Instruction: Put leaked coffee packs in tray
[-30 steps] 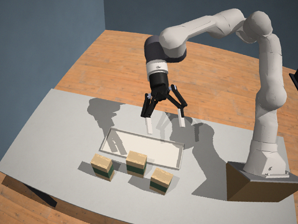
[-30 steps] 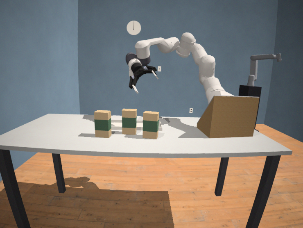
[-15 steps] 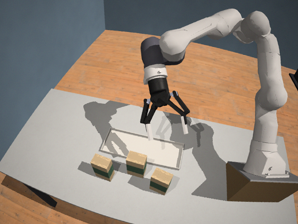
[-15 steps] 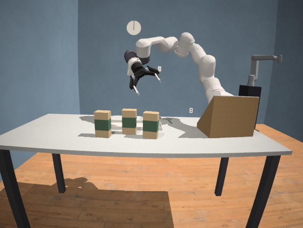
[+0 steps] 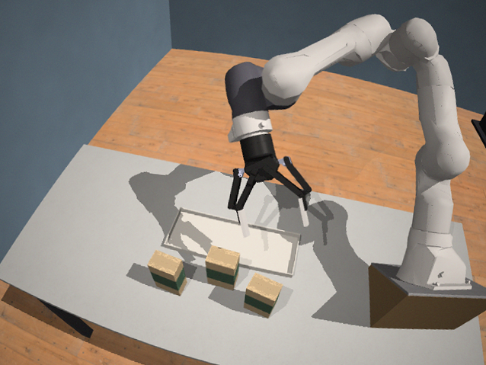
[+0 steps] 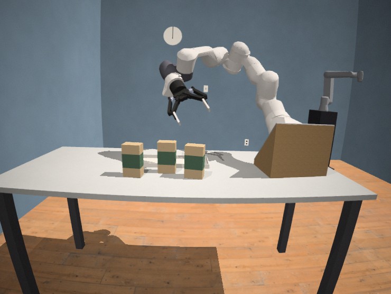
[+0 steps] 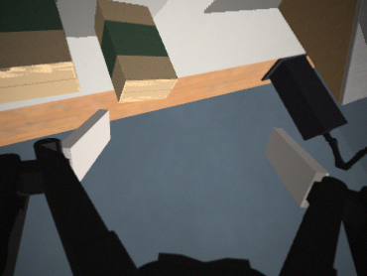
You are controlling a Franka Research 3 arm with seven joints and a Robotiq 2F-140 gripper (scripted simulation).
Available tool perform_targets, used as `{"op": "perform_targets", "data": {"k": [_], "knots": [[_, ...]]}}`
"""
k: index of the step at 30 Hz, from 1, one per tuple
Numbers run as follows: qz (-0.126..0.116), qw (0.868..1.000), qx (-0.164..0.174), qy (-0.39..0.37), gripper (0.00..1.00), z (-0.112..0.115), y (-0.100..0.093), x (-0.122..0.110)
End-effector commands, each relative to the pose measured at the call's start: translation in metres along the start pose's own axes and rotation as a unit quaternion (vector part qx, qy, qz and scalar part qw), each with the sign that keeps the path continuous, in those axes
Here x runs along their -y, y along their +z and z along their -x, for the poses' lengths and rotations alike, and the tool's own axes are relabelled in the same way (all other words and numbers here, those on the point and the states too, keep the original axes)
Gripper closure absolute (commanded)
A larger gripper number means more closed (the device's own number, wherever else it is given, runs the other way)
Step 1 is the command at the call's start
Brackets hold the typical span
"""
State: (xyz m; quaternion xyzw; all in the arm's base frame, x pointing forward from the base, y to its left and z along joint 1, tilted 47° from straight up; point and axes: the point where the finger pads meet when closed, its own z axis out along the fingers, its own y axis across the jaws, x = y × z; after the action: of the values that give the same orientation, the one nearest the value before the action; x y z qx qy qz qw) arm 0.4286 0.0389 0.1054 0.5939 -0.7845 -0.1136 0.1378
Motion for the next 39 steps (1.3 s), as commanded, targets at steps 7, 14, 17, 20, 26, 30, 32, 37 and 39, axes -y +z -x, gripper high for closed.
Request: {"op": "perform_targets", "data": {"k": [7, 14, 17, 20, 26, 30, 32, 37, 39], "knots": [[0.0, 0.998, -0.031, -0.048, 0.0, -0.001, 0.011, -0.001], [0.002, 0.991, -0.08, -0.109, 0.0, -0.002, 0.026, -0.001], [0.003, 0.986, -0.099, -0.132, 0.0, -0.002, 0.032, -0.001], [0.003, 0.986, -0.099, -0.132, 0.0, -0.002, 0.032, -0.001], [0.003, 0.986, -0.099, -0.132, 0.0, -0.002, 0.032, -0.001], [0.003, 0.986, -0.099, -0.132, 0.0, -0.002, 0.032, -0.001], [0.006, 0.967, -0.154, -0.203, 0.0, -0.001, 0.047, 0.001], [0.007, 0.963, -0.162, -0.214, 0.0, -0.001, 0.049, 0.002], [0.007, 0.963, -0.162, -0.214, 0.0, -0.001, 0.049, 0.002]]}}
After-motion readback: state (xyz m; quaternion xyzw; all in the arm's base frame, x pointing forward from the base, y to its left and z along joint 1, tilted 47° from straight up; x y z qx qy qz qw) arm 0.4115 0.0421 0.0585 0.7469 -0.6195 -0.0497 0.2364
